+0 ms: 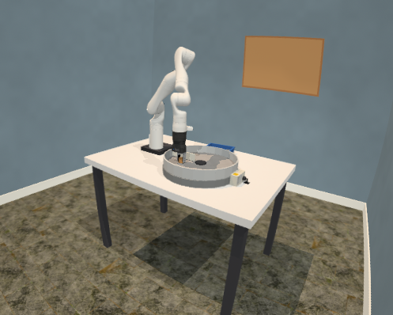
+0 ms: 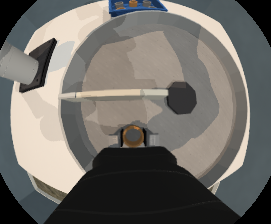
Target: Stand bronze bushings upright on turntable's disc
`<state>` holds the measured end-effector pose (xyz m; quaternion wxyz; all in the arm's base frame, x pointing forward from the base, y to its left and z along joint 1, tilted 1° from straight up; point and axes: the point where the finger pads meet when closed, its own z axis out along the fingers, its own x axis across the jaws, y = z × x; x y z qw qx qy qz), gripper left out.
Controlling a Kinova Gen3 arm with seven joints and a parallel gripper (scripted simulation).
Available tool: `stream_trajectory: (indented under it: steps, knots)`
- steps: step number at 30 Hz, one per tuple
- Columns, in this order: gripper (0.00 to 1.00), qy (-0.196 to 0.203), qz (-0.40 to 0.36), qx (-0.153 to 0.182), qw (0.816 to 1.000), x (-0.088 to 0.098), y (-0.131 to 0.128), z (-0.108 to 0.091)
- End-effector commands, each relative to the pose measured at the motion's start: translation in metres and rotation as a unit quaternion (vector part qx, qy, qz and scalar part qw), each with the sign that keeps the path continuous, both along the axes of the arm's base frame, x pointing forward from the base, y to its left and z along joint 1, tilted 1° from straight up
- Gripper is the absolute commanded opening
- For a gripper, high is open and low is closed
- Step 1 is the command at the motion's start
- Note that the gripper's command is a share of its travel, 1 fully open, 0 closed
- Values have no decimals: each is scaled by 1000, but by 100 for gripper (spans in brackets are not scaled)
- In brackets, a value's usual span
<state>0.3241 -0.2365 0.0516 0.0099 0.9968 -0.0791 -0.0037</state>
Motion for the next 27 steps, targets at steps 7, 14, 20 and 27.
stream_trajectory:
  steps: [7, 14, 20, 27]
  knots:
    - [0, -1, 0, 0, 1000, 0, 0, 1]
    - [0, -1, 0, 0, 1000, 0, 0, 1]
    - [0, -1, 0, 0, 1000, 0, 0, 1]
    - [78, -1, 0, 0, 1000, 0, 0, 1]
